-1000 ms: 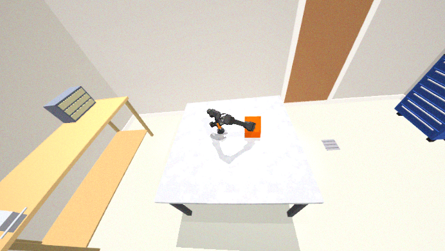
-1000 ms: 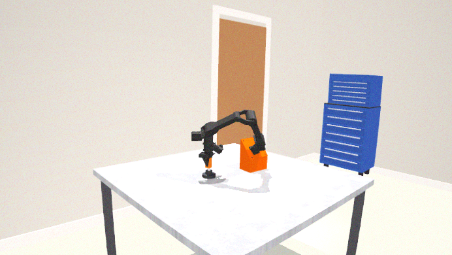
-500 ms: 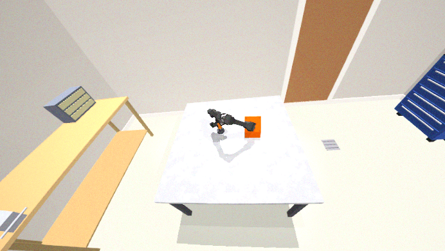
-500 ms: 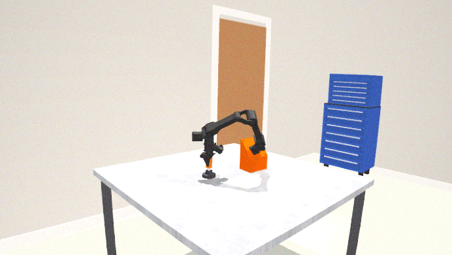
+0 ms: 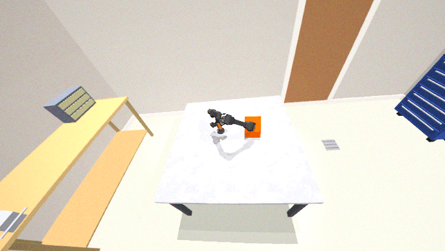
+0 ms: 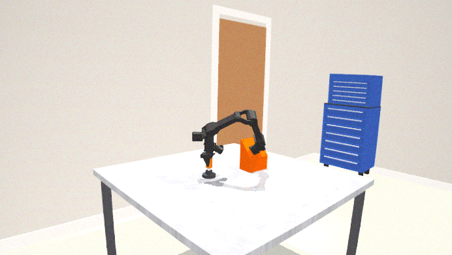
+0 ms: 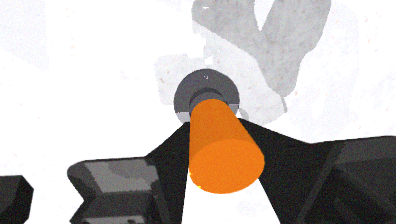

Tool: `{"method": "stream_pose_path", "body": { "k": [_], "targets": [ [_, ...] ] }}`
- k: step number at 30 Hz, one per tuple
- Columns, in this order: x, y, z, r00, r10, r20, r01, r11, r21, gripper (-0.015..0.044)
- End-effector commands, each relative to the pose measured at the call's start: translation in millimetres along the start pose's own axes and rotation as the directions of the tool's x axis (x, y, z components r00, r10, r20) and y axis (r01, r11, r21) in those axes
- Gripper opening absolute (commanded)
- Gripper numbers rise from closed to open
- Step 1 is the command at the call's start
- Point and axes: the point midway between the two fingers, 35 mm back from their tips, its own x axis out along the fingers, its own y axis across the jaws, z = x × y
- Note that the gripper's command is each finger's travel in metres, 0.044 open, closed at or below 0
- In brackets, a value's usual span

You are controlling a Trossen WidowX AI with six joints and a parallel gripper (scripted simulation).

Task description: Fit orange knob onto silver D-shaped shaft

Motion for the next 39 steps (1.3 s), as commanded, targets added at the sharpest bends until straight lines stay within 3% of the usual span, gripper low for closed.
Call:
{"method": "stream_pose_path", "body": {
  "k": [1,11,18,39],
  "targets": [
    [0.2,-1.4,-0.4,1.000,-0.002,0.000,0.002,1.000,-0.002,0.0000],
    [-4.9,-2.4,-1.0,1.000,-0.002,0.000,0.002,1.000,-0.011,0.0000],
    [-6.2,-4.0,-2.2,1.000,-0.002,0.000,0.002,0.978,-0.210,0.0000],
    [-0.2,-5.8,-6.1,1.000,-0.003,0.000,0.002,0.978,-0.210,0.0000]
  ]
}}
